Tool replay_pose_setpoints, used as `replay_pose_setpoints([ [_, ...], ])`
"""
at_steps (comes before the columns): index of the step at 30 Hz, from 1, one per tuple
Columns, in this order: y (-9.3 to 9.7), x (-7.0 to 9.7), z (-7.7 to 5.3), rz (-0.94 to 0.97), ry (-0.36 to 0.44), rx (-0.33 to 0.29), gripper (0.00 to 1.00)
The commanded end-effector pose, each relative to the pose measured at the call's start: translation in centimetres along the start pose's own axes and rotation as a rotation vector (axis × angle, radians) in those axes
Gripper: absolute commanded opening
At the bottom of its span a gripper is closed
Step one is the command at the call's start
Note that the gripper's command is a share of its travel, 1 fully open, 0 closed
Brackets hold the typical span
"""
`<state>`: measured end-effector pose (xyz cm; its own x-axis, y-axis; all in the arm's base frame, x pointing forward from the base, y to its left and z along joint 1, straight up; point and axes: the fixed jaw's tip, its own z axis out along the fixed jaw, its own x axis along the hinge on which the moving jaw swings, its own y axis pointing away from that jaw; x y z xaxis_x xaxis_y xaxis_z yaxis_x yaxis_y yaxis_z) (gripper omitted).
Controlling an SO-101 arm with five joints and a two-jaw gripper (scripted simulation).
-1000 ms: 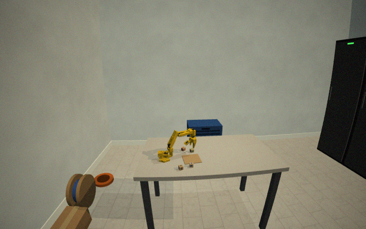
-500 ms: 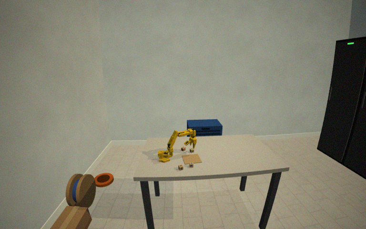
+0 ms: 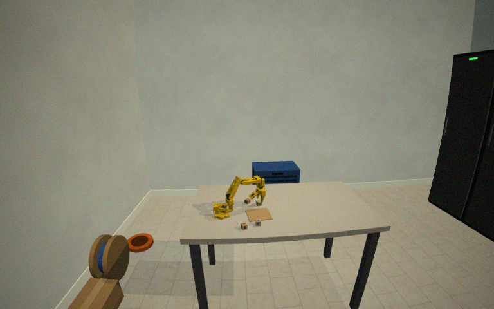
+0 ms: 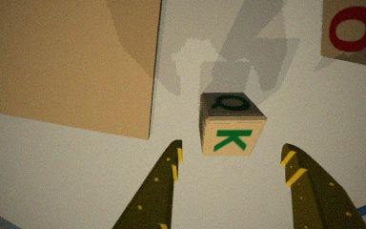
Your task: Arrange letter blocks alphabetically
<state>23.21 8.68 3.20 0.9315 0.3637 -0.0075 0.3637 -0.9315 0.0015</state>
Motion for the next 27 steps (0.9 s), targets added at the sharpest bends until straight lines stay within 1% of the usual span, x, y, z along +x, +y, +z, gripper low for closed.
replay_pose_setpoints([
  [1, -0.2, 1.2, -1.81, -0.013, 0.133, 0.004, 0.35],
  [3, -0.2, 1.2, -1.81, -0.013, 0.133, 0.004, 0.35],
  [12, -0.2, 1.22, -1.05, -0.013, 0.133, 0.004, 0.35],
  [27, -0.2, 1.22, -0.97, -0.013, 0.133, 0.004, 0.35],
])
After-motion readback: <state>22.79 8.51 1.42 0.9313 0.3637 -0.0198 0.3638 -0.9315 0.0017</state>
